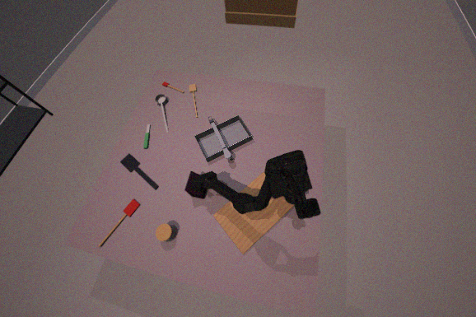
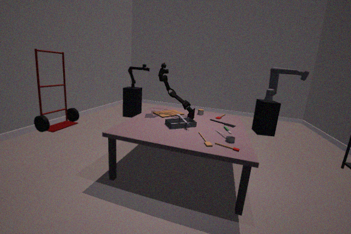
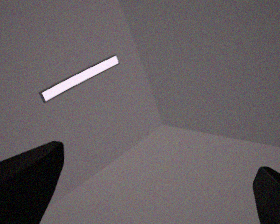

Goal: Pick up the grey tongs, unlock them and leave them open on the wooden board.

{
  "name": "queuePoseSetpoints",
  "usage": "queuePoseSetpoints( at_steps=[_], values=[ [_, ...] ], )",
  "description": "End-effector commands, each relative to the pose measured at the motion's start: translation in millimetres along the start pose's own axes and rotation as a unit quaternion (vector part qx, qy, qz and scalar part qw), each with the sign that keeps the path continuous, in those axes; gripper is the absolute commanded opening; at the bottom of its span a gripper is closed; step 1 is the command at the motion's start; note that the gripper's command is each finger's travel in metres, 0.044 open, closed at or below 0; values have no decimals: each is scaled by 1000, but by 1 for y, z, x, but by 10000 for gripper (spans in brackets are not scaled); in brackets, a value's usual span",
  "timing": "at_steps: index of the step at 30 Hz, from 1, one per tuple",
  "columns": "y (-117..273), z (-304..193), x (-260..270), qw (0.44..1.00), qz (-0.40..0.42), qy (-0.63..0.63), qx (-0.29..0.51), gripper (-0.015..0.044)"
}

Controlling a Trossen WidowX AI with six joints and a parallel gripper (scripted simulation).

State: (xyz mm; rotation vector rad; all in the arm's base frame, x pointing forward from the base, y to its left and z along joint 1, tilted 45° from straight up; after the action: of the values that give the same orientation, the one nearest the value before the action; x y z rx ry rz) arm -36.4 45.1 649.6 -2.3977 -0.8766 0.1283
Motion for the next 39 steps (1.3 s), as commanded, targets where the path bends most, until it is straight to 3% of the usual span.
queuePoseSetpoints(
  at_steps=[1,6,23,39],
  values=[
    [0,0,1,1000,1,-2,1,374],
    [4,-2,16,999,17,-25,19,260],
    [27,-13,82,980,108,-135,102,260],
    [79,-19,160,927,217,-222,211,260]
  ],
)
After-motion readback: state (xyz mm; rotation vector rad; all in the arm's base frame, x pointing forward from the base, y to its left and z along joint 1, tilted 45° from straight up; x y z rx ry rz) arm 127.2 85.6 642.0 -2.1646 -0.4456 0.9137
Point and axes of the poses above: the point midway between the two fingers, 35 mm back from their tips, its own y axis back along the fingers, its own x axis across the jaws, z = x × y, the point moved 8 cm from there along y, back along the fingers, and after that the axes turned 1 degree about -y, right-handed, at the moved point
